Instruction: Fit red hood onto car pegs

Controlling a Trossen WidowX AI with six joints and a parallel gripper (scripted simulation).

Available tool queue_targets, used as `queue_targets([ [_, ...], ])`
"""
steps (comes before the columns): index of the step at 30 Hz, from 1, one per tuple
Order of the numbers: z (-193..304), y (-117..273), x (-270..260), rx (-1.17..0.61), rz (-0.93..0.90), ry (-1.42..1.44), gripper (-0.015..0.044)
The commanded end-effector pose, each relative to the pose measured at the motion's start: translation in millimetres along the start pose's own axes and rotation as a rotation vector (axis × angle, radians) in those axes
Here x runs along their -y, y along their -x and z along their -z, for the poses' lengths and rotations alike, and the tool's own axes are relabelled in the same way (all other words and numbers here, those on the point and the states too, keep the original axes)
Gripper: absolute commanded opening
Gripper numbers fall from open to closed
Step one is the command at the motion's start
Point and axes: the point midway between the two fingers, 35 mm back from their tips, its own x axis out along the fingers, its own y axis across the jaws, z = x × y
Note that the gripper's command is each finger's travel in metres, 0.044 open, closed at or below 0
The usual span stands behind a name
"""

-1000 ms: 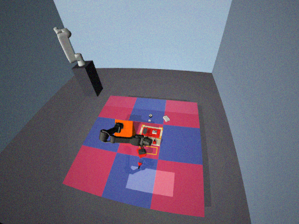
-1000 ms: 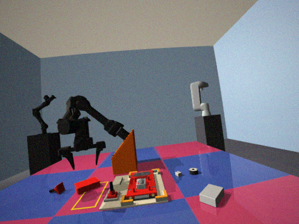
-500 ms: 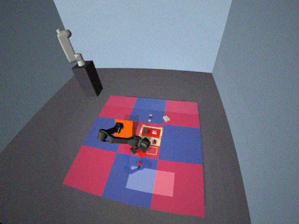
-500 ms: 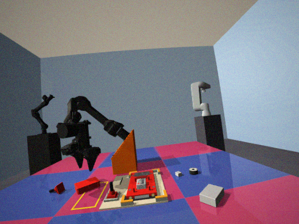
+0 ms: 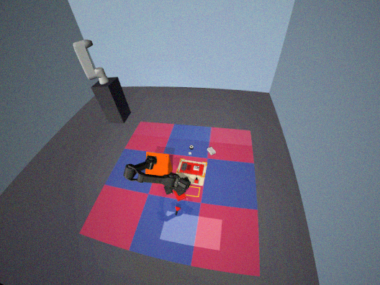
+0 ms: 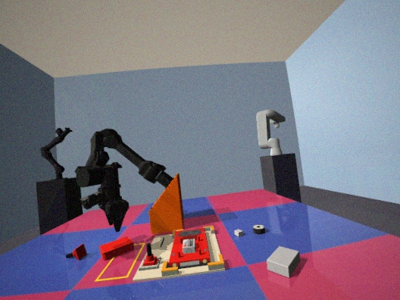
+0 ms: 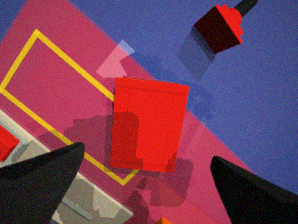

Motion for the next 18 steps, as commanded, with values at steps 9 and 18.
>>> queue_targets([
  [9, 1, -7, -1, -0.004, -0.001, -0.002, 0.0440],
  [18, 2, -13, -1, -0.005, -0.001, -0.002, 0.0440],
])
